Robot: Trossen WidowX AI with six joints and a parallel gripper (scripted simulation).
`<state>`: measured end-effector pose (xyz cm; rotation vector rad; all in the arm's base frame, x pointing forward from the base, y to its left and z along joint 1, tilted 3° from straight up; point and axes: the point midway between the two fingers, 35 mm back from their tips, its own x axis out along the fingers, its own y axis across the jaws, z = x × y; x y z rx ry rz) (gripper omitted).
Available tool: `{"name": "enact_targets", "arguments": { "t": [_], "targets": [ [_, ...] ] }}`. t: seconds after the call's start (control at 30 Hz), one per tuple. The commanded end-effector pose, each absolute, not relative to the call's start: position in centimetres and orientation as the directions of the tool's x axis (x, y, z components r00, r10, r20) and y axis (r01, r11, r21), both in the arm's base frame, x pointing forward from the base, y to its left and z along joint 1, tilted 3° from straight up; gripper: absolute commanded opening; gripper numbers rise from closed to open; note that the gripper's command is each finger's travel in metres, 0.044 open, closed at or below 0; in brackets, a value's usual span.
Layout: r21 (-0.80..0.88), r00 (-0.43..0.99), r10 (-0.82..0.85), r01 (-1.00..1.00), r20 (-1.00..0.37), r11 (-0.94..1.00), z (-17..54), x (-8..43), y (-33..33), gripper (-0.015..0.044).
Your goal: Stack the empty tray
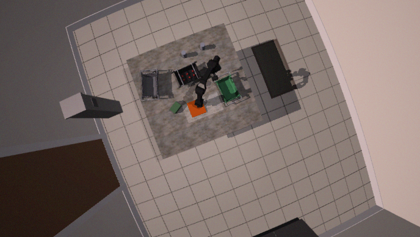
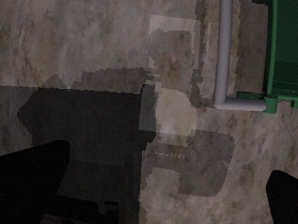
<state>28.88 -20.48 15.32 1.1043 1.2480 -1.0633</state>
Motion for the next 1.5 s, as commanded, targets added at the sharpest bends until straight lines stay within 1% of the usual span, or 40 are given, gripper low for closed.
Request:
{"name": "enact_targets", "arguments": {
  "t": [0.0,0.23,0.47,0.7,0.9,0.97,1.47],
  "targets": [
    [-0.001,0.005,-0.008,0.771,-1.0,0.637,13.9,23.0,-24.2,0.044],
    [-0.007,-0.005,-0.006,0.556,-1.0,0.831,13.3,19.8,-25.7,0.044],
    [-0.006,-0.013,-0.002,0.297,-1.0,0.955,12.7,16.5,-26.8,0.044],
    [0.003,-0.021,0.004,0.011,-1.0,1.0,12.1,13.2,-27.5,0.044],
    [0.016,-0.027,0.01,-0.236,-1.0,0.972,11.6,10.3,-27.8,0.044],
    [0.017,-0.028,0.011,-0.264,-1.0,0.964,11.5,10.0,-27.8,0.044],
    [0.017,-0.028,0.011,-0.264,-1.0,0.964,11.5,10.0,-27.8,0.044]
  ]
}}
